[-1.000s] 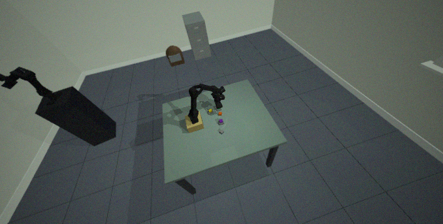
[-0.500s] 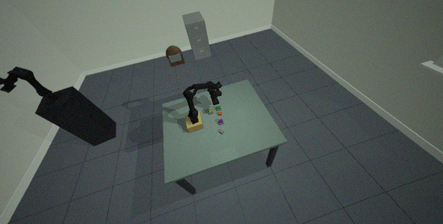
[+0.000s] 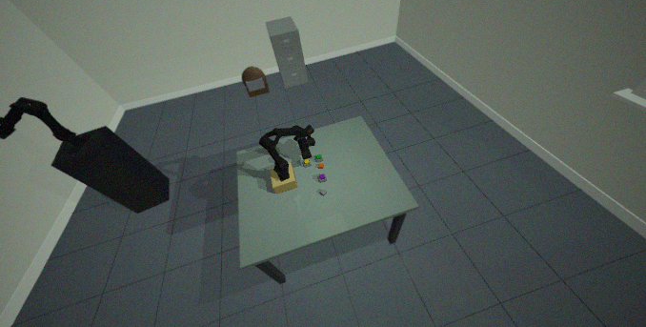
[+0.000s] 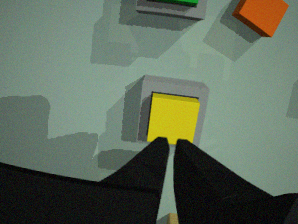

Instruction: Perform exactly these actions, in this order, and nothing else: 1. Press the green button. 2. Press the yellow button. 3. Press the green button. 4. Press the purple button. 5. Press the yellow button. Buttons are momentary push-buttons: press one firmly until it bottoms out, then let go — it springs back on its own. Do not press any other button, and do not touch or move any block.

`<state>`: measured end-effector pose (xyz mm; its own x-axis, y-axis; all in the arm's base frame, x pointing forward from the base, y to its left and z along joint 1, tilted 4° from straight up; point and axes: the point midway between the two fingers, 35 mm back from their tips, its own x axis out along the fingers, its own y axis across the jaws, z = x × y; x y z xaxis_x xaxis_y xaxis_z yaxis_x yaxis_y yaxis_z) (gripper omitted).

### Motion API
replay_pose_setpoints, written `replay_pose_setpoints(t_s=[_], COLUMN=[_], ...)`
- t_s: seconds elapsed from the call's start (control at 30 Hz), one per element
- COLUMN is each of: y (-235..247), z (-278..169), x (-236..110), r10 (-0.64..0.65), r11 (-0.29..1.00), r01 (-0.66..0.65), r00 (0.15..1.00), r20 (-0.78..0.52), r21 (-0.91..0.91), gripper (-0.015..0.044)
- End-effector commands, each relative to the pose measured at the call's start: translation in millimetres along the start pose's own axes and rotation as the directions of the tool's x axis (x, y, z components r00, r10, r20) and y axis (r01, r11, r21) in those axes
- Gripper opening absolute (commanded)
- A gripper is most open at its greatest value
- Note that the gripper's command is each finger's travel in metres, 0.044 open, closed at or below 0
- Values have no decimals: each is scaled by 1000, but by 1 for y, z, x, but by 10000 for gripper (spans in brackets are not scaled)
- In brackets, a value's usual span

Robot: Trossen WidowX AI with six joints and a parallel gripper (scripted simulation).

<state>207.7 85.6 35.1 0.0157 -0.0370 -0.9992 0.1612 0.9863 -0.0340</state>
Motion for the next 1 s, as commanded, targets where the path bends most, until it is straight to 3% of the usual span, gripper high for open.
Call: replay_pose_setpoints(t_s=[0.0, 0.97], y=[-6, -7], z=[-11, -12], x=[37, 71], r10=[-16, -17], r11=[1000, 1000], r01=[17, 17], r00=[999, 999], r20=[-30, -30], r21=[2, 2], gripper=[20, 20])
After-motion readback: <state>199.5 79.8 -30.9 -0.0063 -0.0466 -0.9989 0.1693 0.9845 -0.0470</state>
